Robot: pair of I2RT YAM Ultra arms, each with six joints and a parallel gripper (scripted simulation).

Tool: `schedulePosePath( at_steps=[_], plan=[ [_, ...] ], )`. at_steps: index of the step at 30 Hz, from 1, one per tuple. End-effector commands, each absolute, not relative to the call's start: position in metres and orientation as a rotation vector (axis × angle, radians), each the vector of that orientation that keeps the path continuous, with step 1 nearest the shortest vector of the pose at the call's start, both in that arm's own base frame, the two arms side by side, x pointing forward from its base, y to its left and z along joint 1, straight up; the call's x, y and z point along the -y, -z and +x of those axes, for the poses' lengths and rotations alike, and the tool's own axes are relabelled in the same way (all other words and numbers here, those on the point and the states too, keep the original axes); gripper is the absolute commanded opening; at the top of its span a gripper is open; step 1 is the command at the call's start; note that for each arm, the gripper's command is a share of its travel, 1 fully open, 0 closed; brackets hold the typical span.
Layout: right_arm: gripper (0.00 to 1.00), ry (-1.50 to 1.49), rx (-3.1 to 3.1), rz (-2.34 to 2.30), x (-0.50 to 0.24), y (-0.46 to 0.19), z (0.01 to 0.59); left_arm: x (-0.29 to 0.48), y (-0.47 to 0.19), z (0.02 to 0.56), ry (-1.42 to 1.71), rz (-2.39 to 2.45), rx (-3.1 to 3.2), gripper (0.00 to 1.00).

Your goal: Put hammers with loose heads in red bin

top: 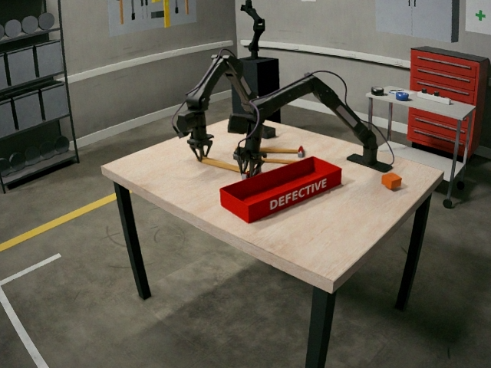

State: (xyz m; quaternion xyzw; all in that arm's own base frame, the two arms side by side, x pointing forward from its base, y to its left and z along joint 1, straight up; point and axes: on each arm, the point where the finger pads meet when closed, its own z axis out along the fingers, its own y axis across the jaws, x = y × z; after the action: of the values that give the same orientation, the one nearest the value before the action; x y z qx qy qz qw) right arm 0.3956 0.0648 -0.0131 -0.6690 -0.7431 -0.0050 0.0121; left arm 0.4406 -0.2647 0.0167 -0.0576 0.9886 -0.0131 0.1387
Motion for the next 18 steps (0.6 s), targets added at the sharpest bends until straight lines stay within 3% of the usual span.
schedulePosePath(
  at_steps=[1,5,6,8,12,18],
  plan=[
    [0.25,0.048,2.335,-2.137,-0.056,0.001,0.404,0.265,-0.059,0.449,0.084,-0.179,-2.788,0.45],
    [0.25,0.048,2.335,-2.137,-0.056,0.001,0.404,0.264,-0.067,0.446,0.087,-0.185,-2.789,0.45],
    [0.25,0.048,2.335,-2.137,-0.056,0.001,0.404,0.264,-0.069,0.445,0.087,-0.187,-2.788,0.56],
    [0.25,0.048,2.335,-2.137,-0.056,0.001,0.404,0.264,-0.069,0.445,0.087,-0.187,-2.788,0.56],
    [0.25,0.048,2.335,-2.137,-0.056,0.001,0.404,0.267,-0.086,0.438,0.088,-0.18,-2.789,1.0],
    [0.25,0.048,2.335,-2.137,-0.056,0.001,0.404,0.268,-0.097,0.428,0.077,-0.18,-2.818,1.0]
  ],
)
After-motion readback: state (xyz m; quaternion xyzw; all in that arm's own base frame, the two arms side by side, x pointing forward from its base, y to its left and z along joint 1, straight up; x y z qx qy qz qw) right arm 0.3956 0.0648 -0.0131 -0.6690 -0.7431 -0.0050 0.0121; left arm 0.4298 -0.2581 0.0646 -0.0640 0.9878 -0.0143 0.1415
